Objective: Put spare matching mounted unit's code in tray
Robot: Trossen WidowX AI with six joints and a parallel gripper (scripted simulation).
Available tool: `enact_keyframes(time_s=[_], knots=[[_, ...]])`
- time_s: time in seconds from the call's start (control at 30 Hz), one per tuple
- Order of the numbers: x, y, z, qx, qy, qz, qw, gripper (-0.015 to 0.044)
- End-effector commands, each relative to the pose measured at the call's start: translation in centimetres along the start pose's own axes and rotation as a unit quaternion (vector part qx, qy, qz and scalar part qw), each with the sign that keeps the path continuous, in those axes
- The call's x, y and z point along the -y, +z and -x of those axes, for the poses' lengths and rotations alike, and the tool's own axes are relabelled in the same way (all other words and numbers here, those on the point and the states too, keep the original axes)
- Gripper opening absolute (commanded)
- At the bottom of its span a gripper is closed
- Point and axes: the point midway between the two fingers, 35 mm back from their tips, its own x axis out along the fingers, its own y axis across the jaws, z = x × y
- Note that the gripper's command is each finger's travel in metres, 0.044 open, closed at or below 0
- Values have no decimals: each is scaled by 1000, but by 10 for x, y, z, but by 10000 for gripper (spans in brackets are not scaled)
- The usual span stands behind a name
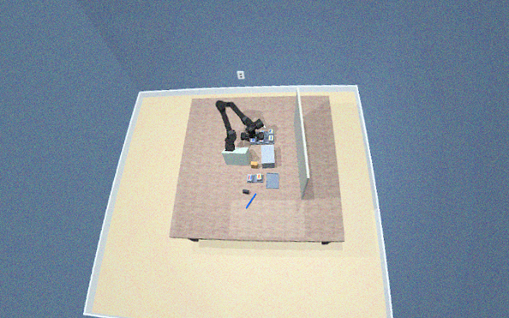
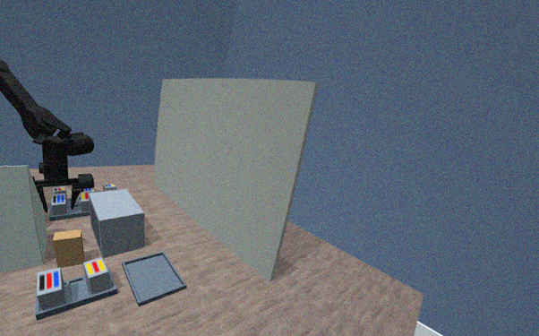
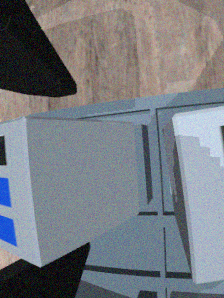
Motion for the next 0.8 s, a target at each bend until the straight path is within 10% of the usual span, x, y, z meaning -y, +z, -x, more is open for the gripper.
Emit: enact_keyframes(time_s=[0.0, 0.77], knots=[[0, -1, -1, -3, -1, -3, 1000, 300], [0, 0, 0, 0, 0, 0, 1000, 0]])
